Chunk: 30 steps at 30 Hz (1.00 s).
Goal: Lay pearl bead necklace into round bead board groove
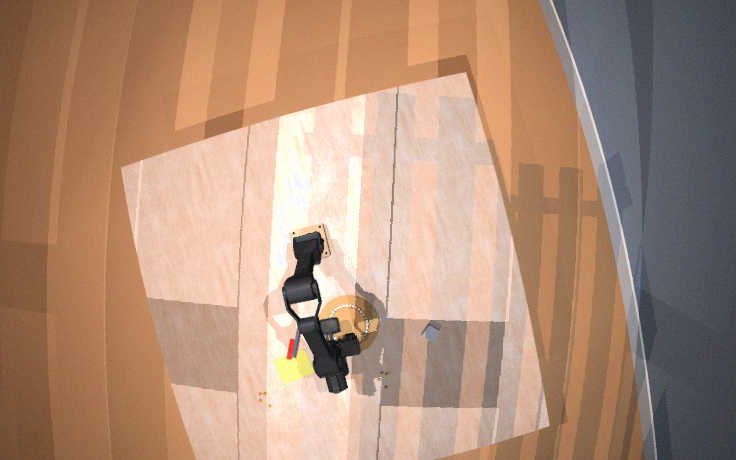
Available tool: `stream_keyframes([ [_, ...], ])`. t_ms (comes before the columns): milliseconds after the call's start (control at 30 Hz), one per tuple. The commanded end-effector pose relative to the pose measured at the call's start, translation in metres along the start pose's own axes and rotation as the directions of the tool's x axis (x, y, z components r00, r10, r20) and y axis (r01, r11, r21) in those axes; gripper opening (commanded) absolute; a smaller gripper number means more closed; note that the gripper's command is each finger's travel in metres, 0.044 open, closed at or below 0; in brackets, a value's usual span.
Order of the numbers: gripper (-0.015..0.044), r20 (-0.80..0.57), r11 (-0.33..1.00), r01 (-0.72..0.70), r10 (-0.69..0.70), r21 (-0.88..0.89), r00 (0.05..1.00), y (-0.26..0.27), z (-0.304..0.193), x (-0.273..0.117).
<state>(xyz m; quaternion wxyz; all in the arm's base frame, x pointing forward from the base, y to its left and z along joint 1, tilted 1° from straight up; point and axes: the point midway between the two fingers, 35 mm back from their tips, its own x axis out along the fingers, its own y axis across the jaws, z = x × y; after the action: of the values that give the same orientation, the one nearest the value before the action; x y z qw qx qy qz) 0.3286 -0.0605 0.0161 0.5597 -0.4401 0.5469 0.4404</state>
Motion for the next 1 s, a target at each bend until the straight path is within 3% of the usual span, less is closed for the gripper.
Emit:
stream_keyframes([
  [0,0.044,0.0,1.0,0.0,0.0,-0.001,1.0,0.0,0.0,0.0],
  [633,0.044,0.002,1.0,-0.001,0.001,-0.004,1.0,0.0,0.0,-0.004],
  [700,0.0387,0.002,0.999,-0.001,0.001,0.053,1.0,0.0,0.002,-0.004],
  [800,0.0309,0.003,0.955,-0.002,0.001,0.296,1.0,-0.001,0.011,-0.007],
  [967,0.0177,0.004,0.737,-0.003,0.001,0.676,1.0,-0.002,0.026,-0.012],
])
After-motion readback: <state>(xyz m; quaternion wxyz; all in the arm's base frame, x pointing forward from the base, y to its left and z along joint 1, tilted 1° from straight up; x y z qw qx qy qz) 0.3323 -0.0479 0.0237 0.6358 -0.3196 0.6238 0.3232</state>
